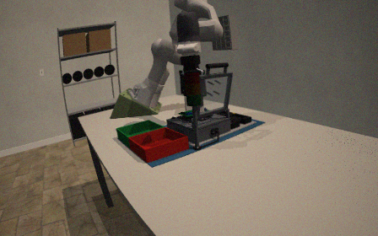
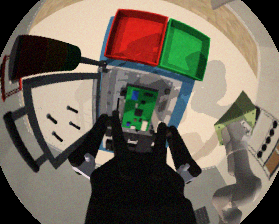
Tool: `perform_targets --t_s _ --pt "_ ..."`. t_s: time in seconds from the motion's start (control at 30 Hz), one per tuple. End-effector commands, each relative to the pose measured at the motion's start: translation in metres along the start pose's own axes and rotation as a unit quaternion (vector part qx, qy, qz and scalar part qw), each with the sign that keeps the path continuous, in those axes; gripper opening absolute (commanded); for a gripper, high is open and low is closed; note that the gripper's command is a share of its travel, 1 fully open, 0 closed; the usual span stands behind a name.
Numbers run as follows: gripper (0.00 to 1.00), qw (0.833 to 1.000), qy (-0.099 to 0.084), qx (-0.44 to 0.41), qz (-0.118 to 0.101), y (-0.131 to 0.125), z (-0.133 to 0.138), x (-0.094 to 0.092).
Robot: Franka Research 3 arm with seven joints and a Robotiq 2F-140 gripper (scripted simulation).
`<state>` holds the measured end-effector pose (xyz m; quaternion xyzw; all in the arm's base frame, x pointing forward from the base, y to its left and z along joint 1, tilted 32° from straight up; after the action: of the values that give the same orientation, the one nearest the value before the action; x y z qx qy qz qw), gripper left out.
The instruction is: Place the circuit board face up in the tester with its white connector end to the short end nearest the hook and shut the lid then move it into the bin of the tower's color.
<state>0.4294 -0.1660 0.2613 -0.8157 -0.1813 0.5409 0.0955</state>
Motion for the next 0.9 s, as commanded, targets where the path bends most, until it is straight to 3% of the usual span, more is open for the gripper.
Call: perform_targets --t_s 0.0,0.87 --pt "0.46 1.0 -0.001 -0.002 0.0 -0.0004 0.0007 0.0025" --pt "0.46 1.0 -0.001 -0.002 0.0 -0.0004 0.0007 0.0047"
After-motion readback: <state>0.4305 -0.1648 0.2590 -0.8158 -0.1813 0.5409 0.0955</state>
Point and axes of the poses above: the point where the finger pads meet when closed, its own x axis out along the fingers, its own z axis across the jaws, y = z × x, the point moved 9 cm from there along -x, back along the fingers, and after that the axes turned 14 degrees about -x, right-handed, at the moved point
